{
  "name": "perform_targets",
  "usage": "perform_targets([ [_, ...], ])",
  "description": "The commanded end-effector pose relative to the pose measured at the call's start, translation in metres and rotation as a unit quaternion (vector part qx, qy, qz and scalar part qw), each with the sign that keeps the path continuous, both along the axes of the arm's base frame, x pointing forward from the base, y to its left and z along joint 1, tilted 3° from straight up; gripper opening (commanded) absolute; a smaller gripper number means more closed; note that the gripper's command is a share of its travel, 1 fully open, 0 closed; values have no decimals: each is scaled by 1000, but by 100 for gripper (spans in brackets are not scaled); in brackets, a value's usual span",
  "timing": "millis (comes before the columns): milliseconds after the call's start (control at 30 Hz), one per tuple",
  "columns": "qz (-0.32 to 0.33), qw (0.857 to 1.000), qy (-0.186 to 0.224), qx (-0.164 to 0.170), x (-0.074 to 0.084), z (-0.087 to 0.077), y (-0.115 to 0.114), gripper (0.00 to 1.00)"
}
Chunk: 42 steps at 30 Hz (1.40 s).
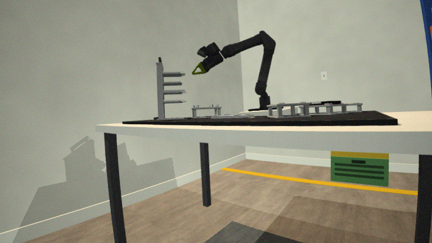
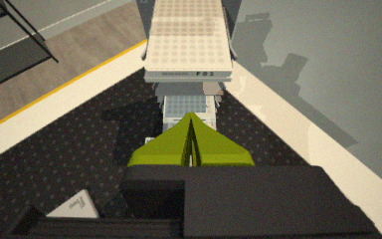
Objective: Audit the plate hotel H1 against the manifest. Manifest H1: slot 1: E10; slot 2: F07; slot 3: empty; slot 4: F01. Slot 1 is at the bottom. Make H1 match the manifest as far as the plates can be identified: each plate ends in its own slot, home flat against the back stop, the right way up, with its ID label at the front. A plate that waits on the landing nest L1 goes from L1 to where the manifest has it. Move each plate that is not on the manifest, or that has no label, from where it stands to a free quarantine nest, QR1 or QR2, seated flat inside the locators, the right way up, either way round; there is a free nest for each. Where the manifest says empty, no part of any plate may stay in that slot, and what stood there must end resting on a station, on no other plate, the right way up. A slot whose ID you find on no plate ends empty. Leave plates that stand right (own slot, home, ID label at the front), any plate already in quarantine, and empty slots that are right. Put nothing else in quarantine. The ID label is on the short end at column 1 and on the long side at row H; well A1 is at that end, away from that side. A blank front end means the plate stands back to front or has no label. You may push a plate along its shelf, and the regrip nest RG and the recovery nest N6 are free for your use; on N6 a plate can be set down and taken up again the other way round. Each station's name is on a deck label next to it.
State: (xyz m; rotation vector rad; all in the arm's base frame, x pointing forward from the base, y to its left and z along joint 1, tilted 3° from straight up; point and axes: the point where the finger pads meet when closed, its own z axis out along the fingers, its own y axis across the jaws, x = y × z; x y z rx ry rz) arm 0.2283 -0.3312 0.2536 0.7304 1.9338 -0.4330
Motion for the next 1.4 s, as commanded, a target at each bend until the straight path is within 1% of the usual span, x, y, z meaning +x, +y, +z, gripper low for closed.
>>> perform_targets([
  [0,3,1000,-2,-2,-4,4,5,0],
  [1200,3,1000,-2,-2,-44,2,39,0],
  [1367,3,1000,-2,-2,-45,2,40,0],
])
